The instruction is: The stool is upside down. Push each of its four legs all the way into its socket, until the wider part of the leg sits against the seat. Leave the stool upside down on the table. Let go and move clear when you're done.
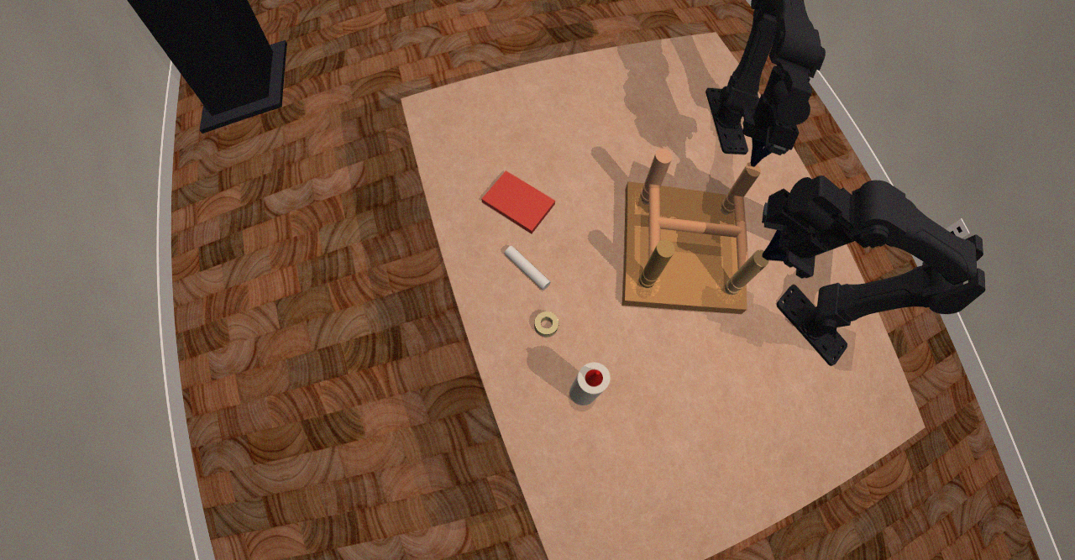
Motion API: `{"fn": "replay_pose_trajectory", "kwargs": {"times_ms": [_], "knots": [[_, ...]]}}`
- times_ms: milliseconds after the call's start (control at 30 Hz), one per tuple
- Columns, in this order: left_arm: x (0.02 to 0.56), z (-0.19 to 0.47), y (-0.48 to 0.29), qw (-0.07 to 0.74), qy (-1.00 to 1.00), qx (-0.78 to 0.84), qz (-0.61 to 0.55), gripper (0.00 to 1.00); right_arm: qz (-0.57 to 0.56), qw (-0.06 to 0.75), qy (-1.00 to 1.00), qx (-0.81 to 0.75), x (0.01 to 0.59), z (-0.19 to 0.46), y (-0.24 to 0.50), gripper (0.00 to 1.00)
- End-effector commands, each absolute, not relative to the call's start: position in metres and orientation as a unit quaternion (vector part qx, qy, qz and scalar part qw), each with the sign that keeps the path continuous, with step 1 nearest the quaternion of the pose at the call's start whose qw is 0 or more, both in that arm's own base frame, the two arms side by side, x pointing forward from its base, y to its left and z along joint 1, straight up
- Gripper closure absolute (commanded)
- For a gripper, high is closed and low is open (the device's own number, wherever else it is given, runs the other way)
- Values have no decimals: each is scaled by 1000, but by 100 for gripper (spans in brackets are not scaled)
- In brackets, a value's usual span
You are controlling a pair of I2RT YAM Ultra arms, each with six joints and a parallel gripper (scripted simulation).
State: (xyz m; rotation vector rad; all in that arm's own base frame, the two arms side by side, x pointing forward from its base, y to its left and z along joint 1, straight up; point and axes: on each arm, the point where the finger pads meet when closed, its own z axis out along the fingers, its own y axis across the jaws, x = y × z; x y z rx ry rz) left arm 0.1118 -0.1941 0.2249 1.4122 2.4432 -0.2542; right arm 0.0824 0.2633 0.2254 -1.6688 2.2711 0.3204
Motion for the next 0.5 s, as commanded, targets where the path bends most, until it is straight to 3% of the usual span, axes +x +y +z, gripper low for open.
{"fn": "replay_pose_trajectory", "kwargs": {"times_ms": [0,100,467], "knots": [[111,240,-197,176,844,497,-101,100,138,186,784,-576,87,248,274,100],[109,240,-194,148,849,501,-84,100,138,186,784,-576,87,248,274,100],[110,273,-194,166,847,496,-95,100,138,186,784,-576,87,248,274,100]]}}
